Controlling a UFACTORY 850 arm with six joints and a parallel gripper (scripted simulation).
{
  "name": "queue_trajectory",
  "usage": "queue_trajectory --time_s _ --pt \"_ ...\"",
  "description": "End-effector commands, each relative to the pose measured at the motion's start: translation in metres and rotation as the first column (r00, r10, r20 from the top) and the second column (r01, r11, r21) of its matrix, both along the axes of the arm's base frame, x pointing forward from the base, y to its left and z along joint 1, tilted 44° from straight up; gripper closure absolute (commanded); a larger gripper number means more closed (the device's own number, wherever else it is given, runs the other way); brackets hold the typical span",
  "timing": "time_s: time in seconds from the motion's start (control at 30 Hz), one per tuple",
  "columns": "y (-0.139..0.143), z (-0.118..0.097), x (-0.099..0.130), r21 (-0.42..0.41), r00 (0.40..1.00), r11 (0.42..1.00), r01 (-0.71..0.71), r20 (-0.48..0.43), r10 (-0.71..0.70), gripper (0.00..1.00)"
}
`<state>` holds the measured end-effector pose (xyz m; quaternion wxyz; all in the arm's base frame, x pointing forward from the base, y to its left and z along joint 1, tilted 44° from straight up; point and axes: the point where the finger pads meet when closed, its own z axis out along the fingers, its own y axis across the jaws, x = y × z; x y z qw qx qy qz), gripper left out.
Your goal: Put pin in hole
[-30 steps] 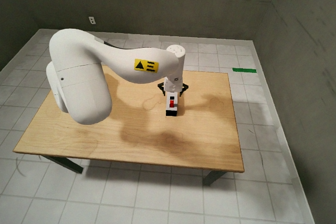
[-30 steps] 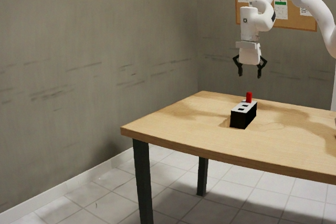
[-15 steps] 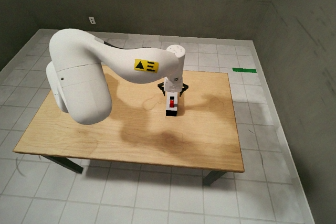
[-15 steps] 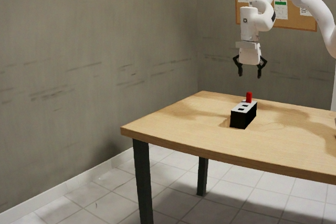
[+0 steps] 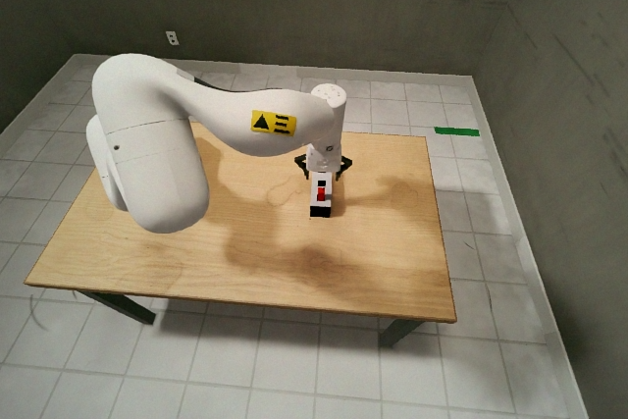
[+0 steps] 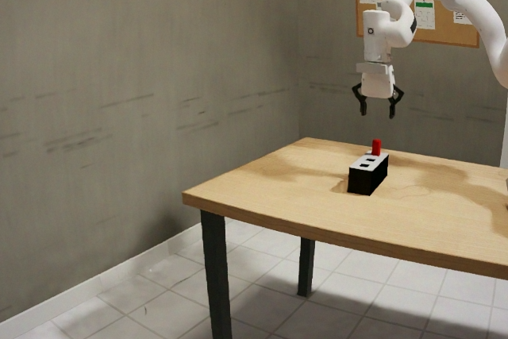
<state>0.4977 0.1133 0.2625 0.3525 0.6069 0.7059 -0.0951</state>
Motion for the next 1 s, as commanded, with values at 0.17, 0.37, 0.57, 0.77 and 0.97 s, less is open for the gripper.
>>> queue_trajectory --time_s 0.17,0.37,0.57,0.77,0.97 --pt "0.001 0.001 0.000 0.001 1.000 1.000 -0.001 0.001 0.001 0.00" --pt "0.001 0.001 0.000 0.001 1.000 1.000 -0.001 0.001 0.001 0.00" --pt "0.001 0.001 0.000 0.001 1.000 1.000 -0.001 0.001 0.001 0.00" --pt "-0.030 -0.038 0.020 0.001 1.000 1.000 -0.001 0.001 0.001 0.00" --pt "-0.030 -0.038 0.020 0.001 1.000 1.000 -0.001 0.001 0.001 0.00"
